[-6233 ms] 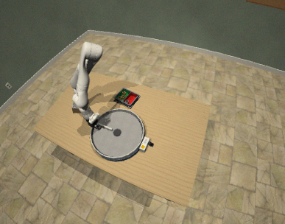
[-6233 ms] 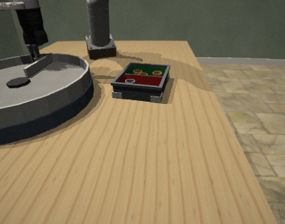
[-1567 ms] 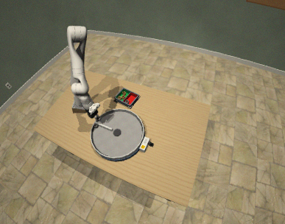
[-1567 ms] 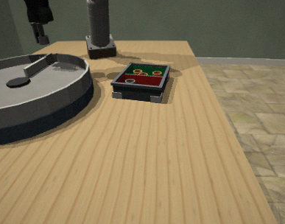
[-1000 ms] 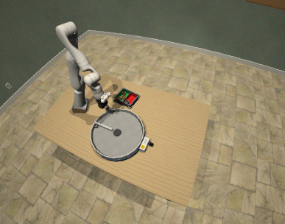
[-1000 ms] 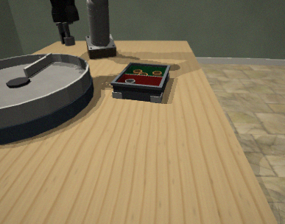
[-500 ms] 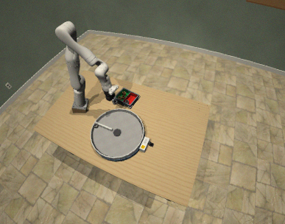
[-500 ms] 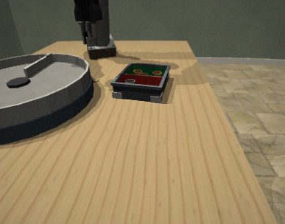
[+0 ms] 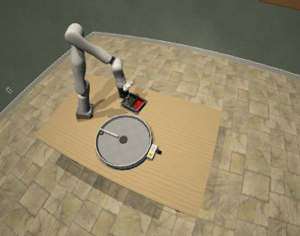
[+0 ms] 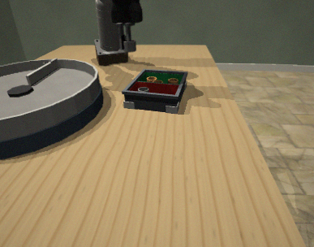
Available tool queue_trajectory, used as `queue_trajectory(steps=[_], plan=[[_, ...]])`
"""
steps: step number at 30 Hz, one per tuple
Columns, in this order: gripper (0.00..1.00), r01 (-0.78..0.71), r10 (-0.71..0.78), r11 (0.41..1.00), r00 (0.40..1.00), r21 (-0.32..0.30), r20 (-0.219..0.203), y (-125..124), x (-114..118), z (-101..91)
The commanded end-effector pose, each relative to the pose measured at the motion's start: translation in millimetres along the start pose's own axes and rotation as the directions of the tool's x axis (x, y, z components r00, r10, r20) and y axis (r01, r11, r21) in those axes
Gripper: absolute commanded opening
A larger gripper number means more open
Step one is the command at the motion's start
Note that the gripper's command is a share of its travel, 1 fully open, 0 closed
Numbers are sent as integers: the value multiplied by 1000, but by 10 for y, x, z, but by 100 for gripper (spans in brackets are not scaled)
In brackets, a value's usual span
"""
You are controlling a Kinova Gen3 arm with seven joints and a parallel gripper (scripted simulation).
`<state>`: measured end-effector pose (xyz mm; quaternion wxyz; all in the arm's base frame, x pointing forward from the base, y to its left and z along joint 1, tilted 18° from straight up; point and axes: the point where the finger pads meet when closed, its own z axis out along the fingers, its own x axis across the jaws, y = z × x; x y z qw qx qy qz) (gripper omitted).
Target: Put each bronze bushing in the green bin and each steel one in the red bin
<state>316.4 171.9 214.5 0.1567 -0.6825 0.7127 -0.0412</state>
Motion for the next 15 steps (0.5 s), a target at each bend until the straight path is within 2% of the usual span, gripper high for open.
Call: queue_trajectory(steps=[1,5,8,13,15], plan=[[0,11,-11,1000,1000,-6,0,4,-77,24],[0,11,-11,1000,1000,-6,0,-26,-498,24],[0,11,-11,1000,1000,-6,0,-26,-498,24],[0,11,-11,1000,1000,-6,0,-64,-1024,24],[0,11,-11,1000,1000,-6,0,-64,-1024,24]])
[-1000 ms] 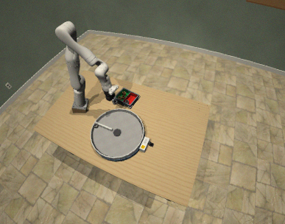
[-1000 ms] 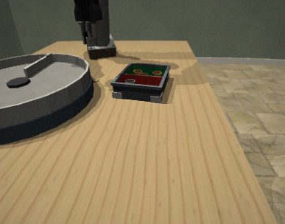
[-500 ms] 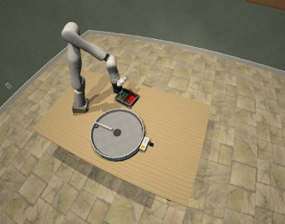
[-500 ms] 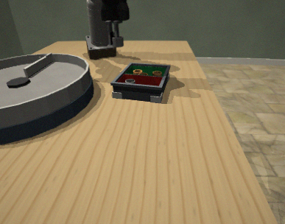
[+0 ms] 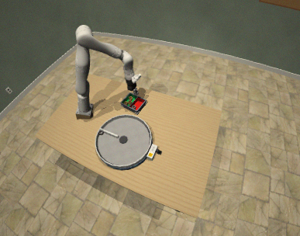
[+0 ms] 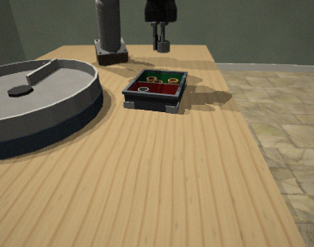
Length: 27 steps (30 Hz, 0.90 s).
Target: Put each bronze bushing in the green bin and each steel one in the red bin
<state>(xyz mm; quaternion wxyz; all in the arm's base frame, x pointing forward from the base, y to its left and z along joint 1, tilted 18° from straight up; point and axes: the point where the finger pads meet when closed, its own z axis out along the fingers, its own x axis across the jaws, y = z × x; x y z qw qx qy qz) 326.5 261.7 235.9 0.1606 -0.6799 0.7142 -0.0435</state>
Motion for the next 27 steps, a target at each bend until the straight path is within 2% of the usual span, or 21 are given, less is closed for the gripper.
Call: queue_trajectory(steps=[1,20,25,27], plan=[[0,17,-17,1000,1000,-15,-2,34,-101,60],[0,17,-17,1000,1000,-15,0,31,-102,56],[0,17,-17,1000,1000,-15,0,36,-102,327],[0,17,-17,1000,1000,-15,0,36,-102,327]])
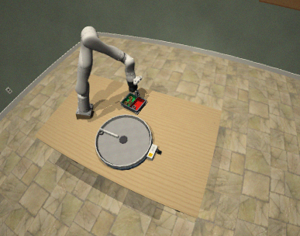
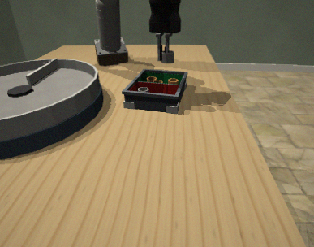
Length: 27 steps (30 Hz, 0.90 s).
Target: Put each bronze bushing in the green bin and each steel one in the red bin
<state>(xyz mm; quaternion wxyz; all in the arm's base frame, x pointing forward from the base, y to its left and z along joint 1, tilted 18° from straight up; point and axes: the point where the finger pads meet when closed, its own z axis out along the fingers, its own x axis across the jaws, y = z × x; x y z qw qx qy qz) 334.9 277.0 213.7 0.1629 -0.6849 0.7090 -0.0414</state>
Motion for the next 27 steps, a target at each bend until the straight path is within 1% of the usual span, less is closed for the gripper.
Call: queue_trajectory(steps=[1,6,11,16,27], plan=[[0,4,-4,1000,1000,-14,-8,43,14,69],[0,3,-4,1000,1000,-14,-8,46,16,341],[0,3,-4,1000,1000,-14,-8,46,16,341],[0,3,-4,1000,1000,-14,-8,50,19,613],[0,3,-4,1000,1000,-14,-8,50,19,613]])
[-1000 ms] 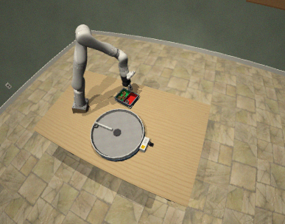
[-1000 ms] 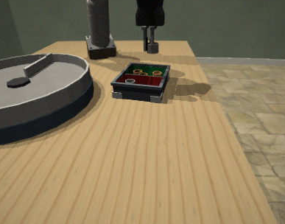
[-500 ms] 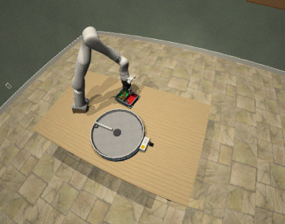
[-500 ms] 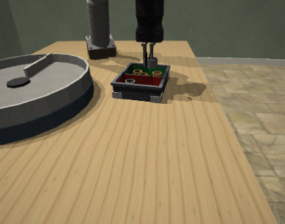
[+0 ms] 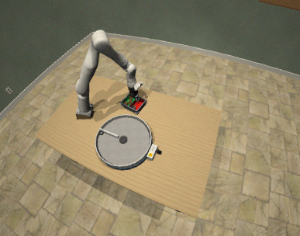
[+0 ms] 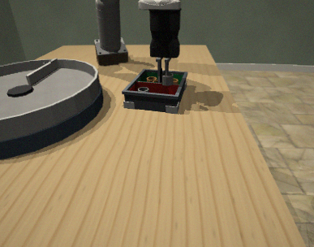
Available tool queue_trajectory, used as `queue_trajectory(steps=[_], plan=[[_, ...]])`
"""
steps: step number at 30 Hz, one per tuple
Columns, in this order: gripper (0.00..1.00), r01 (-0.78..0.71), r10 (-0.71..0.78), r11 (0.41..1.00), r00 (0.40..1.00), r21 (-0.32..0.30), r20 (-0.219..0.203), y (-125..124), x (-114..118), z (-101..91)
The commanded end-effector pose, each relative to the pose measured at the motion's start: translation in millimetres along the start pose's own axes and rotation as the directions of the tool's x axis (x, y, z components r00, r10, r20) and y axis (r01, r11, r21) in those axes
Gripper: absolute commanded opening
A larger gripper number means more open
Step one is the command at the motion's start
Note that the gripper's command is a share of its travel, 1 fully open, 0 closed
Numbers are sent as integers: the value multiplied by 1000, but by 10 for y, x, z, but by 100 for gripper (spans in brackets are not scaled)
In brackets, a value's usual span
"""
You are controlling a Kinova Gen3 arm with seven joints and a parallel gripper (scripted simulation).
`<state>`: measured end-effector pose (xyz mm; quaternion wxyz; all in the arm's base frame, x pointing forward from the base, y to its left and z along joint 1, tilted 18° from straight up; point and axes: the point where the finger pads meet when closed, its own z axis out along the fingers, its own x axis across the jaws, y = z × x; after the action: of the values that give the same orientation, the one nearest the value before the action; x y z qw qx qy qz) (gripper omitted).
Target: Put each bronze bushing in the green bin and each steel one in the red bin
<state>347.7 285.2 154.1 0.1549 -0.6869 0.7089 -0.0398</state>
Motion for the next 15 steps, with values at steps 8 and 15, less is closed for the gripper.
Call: queue_trajectory(steps=[8,15], plan=[[0,0,0,1000,1000,1,1,1,-6,58],[0,0,0,1000,1000,0,0,4,-9,120]])
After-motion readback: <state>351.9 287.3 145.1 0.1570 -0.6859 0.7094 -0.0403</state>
